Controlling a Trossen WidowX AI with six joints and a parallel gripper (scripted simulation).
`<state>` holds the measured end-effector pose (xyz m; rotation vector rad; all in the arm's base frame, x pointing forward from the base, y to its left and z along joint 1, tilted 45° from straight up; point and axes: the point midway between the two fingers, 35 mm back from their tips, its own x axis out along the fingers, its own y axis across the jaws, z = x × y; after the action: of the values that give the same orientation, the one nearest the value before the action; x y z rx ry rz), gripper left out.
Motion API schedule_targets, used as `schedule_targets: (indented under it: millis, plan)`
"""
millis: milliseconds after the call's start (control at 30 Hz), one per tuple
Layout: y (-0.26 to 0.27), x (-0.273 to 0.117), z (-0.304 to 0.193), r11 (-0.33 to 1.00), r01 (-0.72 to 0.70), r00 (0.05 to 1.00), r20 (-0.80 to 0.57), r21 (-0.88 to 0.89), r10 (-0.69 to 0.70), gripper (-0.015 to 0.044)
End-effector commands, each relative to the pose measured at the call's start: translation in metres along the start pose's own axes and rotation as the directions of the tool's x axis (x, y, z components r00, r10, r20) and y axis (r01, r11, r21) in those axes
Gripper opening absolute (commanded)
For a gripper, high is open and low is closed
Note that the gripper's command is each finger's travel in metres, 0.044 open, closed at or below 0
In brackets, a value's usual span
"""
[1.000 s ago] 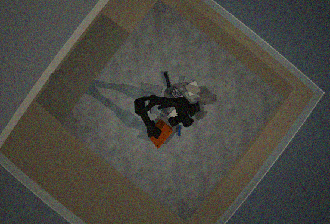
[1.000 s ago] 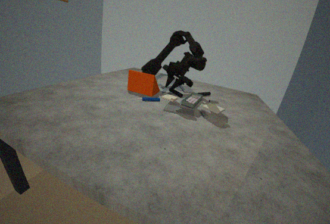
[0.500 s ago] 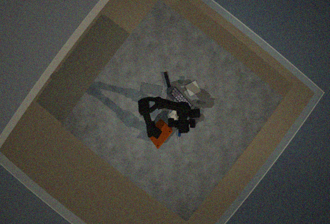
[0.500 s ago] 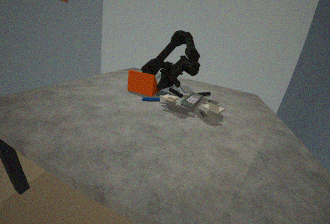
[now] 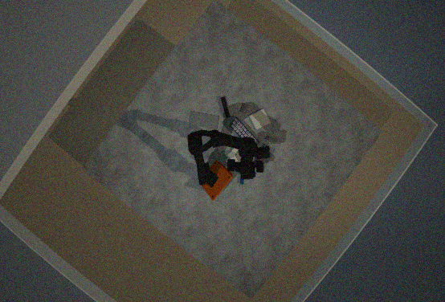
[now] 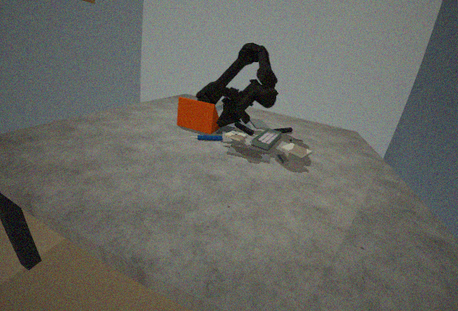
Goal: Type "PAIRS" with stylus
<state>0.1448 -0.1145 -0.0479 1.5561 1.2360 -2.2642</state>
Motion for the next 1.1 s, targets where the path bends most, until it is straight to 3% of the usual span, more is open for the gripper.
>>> schedule_targets:
  millis: [0, 1067]
  plan:
    - [0.0, 0.004, -0.002, 1.0, 0.006, 1.0, -0.002, 0.003, -0.006, 0.015]
    - [-0.001, 0.019, -0.015, 1.0, 0.007, 1.0, -0.003, 0.002, -0.007, 0.015]
